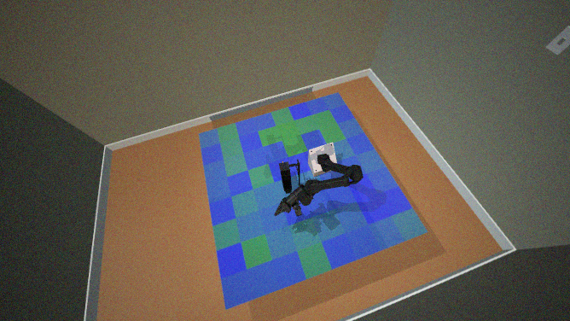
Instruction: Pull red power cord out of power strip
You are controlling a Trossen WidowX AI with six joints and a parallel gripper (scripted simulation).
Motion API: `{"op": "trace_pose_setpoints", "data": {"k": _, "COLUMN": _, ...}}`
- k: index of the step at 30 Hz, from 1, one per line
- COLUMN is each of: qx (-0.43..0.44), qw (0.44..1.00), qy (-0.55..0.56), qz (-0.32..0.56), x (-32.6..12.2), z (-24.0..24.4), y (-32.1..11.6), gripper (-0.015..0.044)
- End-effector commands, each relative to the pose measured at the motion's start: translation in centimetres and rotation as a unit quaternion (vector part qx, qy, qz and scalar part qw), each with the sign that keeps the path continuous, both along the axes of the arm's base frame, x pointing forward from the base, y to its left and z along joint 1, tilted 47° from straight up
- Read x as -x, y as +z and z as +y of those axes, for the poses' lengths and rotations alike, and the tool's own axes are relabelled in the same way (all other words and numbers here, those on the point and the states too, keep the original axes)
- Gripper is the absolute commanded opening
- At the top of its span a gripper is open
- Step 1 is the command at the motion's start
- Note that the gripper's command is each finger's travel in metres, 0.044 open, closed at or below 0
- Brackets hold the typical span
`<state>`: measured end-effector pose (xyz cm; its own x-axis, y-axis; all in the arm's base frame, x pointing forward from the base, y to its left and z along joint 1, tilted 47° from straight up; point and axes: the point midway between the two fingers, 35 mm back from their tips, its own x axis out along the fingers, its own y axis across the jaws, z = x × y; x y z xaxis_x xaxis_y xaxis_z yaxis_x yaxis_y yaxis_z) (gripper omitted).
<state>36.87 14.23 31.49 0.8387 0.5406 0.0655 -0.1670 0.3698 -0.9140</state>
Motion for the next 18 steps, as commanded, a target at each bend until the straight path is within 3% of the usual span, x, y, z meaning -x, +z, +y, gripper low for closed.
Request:
{"op": "trace_pose_setpoints", "data": {"k": 1, "qx": -0.036, "qw": 0.996, "qy": -0.065, "qz": 0.058, "x": -3.0, "z": -4.3, "y": -0.6, "gripper": 0.0160}}
{"op": "trace_pose_setpoints", "data": {"k": 10, "qx": -0.146, "qw": 0.951, "qy": -0.193, "qz": 0.190, "x": -7.1, "z": -14.0, "y": -3.2, "gripper": 0.0160}}
{"op": "trace_pose_setpoints", "data": {"k": 18, "qx": -0.282, "qw": 0.856, "qy": -0.299, "qz": 0.314, "x": -8.1, "z": -22.7, "y": -7.5, "gripper": 0.0160}}
